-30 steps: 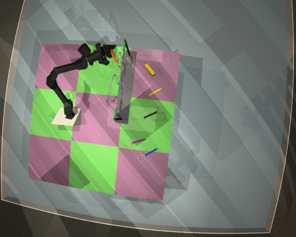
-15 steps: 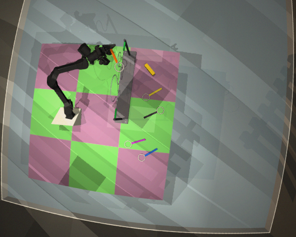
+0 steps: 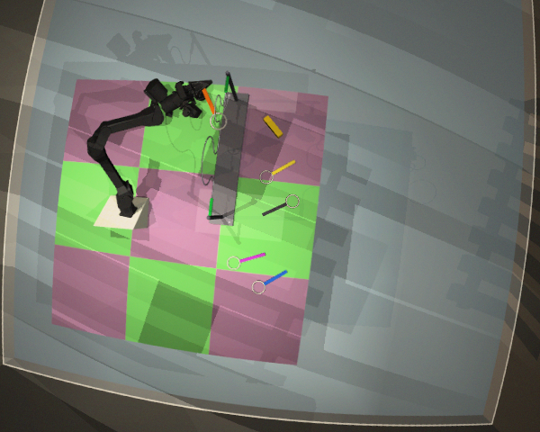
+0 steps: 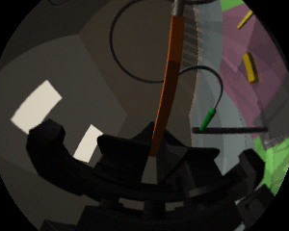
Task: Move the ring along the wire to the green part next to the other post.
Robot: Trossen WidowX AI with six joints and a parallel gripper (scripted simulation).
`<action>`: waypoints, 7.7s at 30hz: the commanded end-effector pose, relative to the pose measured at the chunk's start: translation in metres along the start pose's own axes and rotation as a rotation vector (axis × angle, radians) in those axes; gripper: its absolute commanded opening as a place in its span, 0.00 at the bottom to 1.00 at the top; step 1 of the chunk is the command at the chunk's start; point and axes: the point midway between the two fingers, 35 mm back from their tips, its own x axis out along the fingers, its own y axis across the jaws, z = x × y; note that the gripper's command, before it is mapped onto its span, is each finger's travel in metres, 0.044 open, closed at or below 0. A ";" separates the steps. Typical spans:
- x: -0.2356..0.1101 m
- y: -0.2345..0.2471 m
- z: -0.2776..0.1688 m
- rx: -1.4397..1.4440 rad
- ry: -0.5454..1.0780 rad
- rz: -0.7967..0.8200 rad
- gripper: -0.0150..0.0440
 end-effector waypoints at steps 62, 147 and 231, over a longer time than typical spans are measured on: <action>-0.092 -0.154 0.132 -1.297 0.170 -0.727 0.00; -0.173 -0.048 0.301 -2.305 0.290 -1.285 0.00; -0.114 0.161 0.247 -3.486 0.455 -1.936 0.00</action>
